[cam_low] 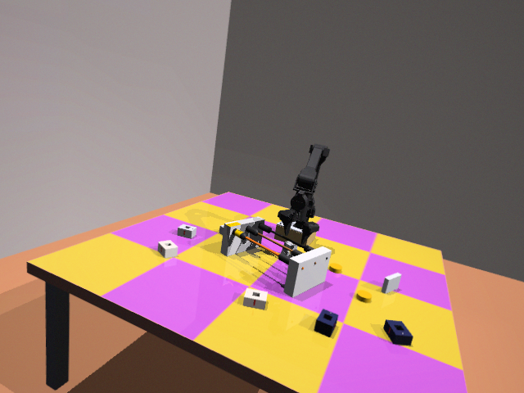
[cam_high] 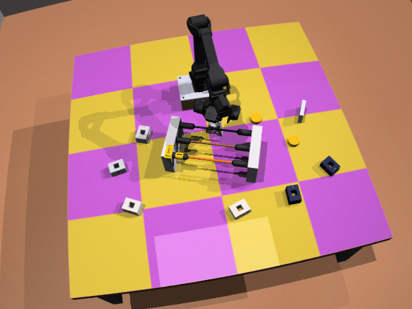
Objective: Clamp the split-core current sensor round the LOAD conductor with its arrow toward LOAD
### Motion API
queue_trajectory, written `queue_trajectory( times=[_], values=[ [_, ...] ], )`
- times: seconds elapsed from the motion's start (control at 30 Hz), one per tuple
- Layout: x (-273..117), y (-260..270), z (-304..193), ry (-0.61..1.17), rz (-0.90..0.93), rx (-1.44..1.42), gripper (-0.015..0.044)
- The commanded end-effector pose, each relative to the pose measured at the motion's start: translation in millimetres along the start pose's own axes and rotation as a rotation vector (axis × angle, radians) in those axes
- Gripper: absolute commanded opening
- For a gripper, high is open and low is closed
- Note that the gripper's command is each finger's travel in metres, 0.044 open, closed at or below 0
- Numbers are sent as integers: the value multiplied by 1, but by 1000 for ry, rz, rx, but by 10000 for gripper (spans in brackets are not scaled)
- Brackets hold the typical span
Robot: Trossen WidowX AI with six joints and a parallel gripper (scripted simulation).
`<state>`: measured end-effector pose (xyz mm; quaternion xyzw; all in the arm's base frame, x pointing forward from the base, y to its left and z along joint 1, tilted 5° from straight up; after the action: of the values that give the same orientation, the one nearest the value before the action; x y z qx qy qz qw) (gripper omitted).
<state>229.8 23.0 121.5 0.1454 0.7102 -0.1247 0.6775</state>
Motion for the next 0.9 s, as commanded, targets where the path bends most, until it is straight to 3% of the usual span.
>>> queue_trajectory(
  times=[0.0,0.53,0.7,0.87],
  values=[
    [9,0,-1,8,3,5,440],
    [31,-1,-3,8,3,5,440],
    [26,-1,-2,2,-1,0,309],
    [26,-1,-2,2,-1,0,275]
  ],
)
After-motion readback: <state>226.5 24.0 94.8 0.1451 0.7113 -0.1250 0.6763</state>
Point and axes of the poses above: the point midway between the two fingers, 35 mm back from their tips, its own x axis out along the fingers, its own y axis across the jaws, z = x × y, the point moved 8 cm from there along -x, back along the fingers, and after that the axes turned 6 degrees about -x, right-handed, at the moved point
